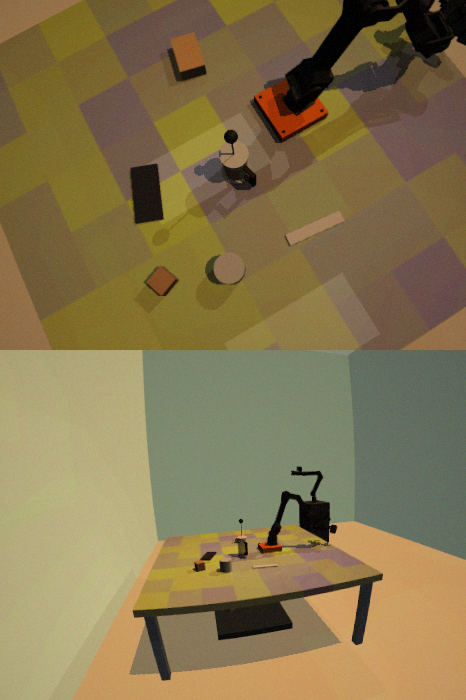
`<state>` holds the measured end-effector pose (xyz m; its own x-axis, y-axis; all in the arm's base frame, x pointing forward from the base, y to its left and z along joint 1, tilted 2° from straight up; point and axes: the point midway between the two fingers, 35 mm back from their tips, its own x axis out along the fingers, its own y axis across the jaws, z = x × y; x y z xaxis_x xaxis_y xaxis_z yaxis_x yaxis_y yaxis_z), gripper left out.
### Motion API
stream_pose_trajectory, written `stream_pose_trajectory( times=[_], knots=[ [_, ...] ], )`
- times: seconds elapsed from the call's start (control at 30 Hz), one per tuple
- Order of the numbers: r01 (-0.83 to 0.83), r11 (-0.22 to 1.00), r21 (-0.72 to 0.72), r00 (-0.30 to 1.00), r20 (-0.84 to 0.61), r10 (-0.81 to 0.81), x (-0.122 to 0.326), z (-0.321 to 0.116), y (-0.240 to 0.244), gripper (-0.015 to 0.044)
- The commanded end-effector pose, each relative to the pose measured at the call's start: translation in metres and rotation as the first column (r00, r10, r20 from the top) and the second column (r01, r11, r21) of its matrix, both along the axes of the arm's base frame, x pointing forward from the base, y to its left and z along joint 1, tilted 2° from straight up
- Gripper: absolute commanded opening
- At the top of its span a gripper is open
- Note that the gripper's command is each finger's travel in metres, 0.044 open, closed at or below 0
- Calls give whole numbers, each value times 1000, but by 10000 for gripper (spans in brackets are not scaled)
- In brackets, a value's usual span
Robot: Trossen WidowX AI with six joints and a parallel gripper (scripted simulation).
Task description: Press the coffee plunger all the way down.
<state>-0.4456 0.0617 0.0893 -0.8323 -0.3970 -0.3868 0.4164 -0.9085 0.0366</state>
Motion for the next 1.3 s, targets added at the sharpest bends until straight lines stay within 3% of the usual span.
stream_pose_trajectory(
  times=[0.0,0.3,0.57,0.93,1.27],
  knots=[
    [8,1000,0,1000,1,-8,0,1,3,426],
    [324,946,25,946,18,-324,35,34,111,440],
    [661,750,33,749,44,-662,117,74,219,440],
    [957,285,50,281,76,-957,281,122,305,440],
    [967,-239,85,-246,91,-965,448,161,295,440]
  ],
)
